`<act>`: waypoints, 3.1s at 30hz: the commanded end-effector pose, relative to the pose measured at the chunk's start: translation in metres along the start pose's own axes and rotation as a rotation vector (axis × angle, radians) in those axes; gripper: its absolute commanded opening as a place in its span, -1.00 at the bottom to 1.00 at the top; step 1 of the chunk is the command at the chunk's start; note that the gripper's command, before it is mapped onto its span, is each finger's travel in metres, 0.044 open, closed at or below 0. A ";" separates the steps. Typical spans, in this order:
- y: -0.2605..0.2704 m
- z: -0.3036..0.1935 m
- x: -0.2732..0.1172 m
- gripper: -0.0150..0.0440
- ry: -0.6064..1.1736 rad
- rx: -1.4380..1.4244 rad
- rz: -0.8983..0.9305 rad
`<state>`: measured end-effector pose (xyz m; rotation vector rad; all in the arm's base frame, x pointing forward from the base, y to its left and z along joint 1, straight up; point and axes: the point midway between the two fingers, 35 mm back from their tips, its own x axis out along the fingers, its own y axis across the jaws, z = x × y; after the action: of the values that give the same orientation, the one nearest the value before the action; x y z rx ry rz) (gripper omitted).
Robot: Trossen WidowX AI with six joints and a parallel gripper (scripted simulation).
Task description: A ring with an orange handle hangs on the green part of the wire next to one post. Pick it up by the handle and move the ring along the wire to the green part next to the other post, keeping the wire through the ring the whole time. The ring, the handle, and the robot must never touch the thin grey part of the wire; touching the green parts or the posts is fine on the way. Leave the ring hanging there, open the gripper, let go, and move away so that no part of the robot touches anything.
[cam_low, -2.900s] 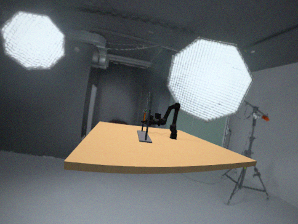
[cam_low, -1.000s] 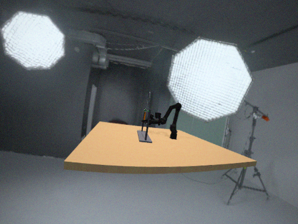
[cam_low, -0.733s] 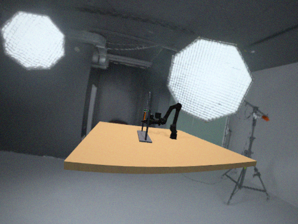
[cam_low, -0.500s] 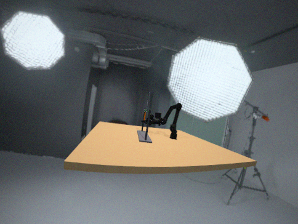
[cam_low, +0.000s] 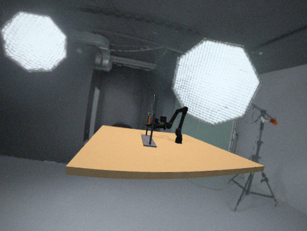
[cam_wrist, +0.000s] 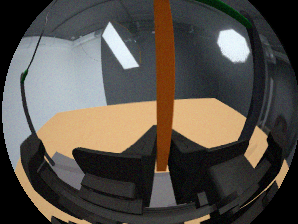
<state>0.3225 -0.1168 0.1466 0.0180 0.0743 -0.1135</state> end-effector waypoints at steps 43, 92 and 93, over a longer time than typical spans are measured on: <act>0.110 0.036 -0.019 -1.00 0.126 0.661 0.113; 0.155 0.150 -0.071 -1.00 0.390 1.465 0.509; 0.155 0.153 -0.071 -1.00 0.388 1.481 0.514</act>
<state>0.2818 0.0411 0.2958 1.4937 0.3695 0.3486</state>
